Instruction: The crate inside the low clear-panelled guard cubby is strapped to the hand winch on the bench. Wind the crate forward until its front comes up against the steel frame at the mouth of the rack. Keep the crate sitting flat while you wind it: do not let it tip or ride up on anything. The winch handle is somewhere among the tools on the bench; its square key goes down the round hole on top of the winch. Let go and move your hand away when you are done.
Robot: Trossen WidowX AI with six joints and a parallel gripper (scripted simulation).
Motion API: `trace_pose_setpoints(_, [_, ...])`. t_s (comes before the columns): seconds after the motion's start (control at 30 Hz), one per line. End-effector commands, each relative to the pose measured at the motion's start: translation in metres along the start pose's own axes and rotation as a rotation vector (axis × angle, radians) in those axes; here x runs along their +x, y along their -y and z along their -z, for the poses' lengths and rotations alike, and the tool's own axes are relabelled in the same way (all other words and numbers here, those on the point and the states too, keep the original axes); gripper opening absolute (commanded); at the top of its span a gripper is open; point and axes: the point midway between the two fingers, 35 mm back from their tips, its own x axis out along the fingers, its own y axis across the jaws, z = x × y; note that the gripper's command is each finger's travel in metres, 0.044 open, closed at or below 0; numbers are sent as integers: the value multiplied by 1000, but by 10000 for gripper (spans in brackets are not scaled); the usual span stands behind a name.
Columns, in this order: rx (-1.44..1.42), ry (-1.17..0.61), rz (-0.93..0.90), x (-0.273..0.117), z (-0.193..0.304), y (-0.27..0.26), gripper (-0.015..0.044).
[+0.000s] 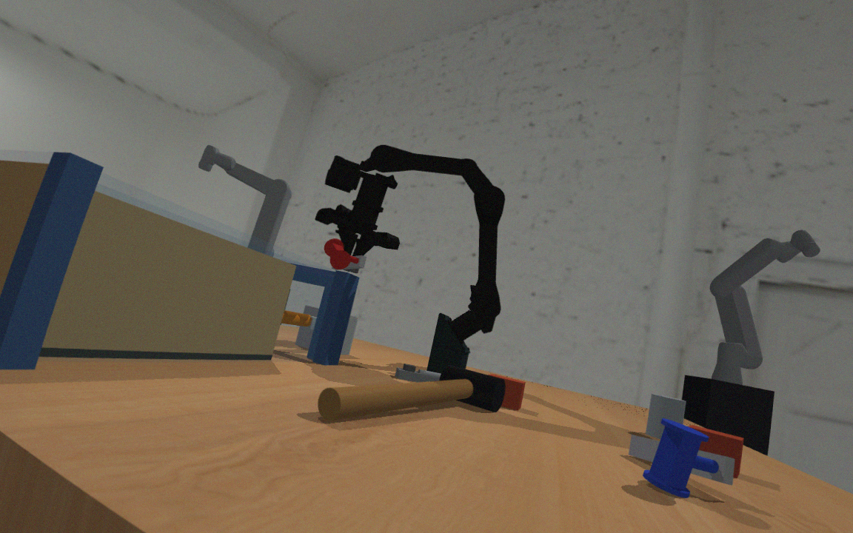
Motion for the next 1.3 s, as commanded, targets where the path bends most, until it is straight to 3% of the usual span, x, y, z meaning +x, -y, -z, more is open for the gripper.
trace_pose_setpoints(0.0, [158, -9, 4, 3, -16, 4, 0])
trace_pose_setpoints(0.53, [827, -66, 65, 29, -72, 28, 0])
trace_pose_setpoints(0.83, [829, -63, 51, 29, -73, 28, 0])
trace_pose_setpoints(1.27, [819, 7, -164, 31, -72, 28, 0])
